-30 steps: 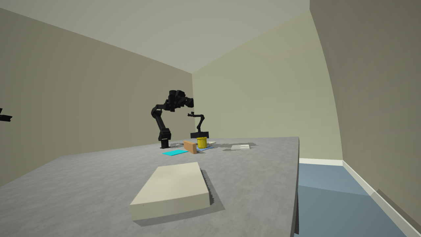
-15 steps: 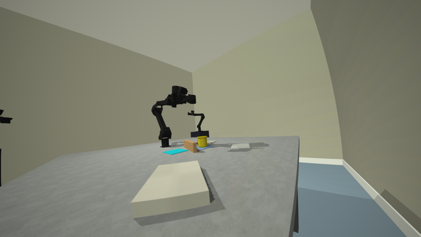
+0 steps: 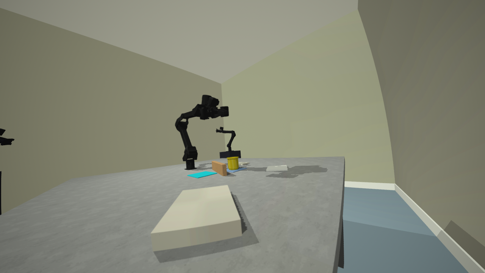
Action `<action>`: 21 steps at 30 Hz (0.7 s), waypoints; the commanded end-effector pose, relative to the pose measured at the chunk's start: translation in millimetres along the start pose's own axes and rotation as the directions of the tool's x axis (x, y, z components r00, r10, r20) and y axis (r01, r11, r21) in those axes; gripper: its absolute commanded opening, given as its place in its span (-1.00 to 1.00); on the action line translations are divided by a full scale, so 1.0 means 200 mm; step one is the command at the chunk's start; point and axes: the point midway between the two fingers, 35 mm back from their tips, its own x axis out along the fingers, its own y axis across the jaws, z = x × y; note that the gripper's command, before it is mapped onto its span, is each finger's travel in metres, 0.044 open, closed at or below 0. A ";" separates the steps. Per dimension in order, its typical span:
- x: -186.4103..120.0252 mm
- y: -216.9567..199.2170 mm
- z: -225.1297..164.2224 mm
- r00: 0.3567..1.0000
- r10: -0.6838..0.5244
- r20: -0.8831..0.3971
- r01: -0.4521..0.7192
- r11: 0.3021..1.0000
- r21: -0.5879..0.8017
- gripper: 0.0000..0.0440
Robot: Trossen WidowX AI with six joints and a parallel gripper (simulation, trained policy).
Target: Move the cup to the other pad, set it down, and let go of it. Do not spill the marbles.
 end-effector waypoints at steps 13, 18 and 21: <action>0.07 0.07 -0.02 0.986 -0.004 -0.164 0.030 0.986 0.161 -0.38; 0.09 0.10 -0.04 0.975 -0.004 -0.223 0.053 0.975 0.216 -0.37; 0.10 0.11 -0.05 0.966 -0.004 -0.259 0.070 0.966 0.248 -0.36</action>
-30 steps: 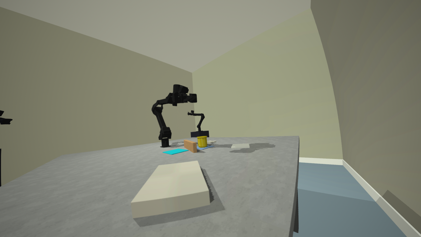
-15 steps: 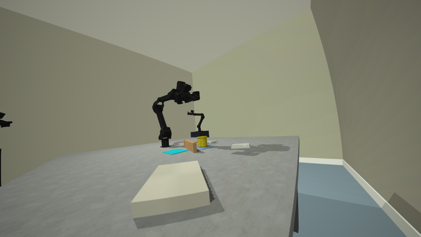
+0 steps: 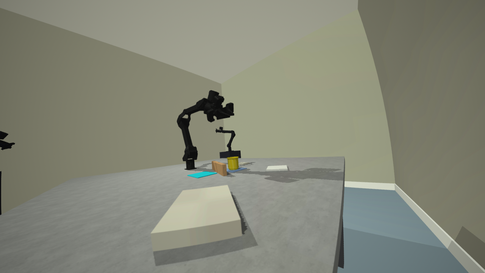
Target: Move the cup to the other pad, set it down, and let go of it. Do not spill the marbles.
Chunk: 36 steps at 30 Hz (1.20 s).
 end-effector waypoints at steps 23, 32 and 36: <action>0.10 0.09 -0.16 0.945 -0.092 -0.313 0.179 0.949 0.261 -0.36; 0.13 0.09 -0.25 0.894 -0.144 -0.424 0.291 0.907 0.306 -0.39; 0.14 0.08 -0.29 0.866 -0.172 -0.470 0.344 0.886 0.311 -0.40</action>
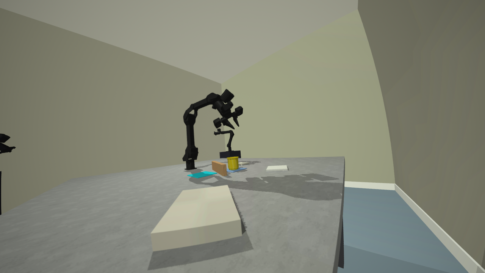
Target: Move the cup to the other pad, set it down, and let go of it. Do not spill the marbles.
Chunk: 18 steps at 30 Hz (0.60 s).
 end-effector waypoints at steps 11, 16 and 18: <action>0.10 -0.08 -0.09 0.980 -0.165 -0.111 0.173 0.983 0.064 -0.38; 0.14 -0.13 -0.12 0.960 -0.236 -0.153 0.248 0.966 0.068 -0.36; 0.16 -0.15 -0.13 0.950 -0.264 -0.169 0.278 0.958 0.067 -0.35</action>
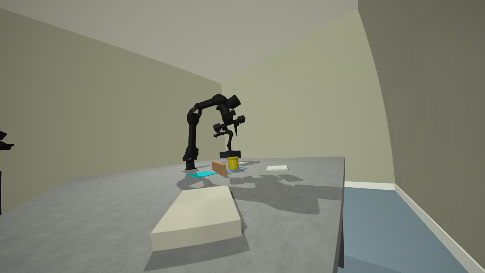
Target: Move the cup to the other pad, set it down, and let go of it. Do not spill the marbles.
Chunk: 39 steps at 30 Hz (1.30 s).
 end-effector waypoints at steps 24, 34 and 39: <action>0.33 -0.23 -0.11 0.936 -0.331 -0.118 0.339 0.940 0.051 -0.26; 0.49 -0.30 -0.15 0.911 -0.391 -0.132 0.401 0.914 0.058 -0.21; 0.58 -0.34 -0.17 0.901 -0.412 -0.138 0.421 0.906 0.045 -0.20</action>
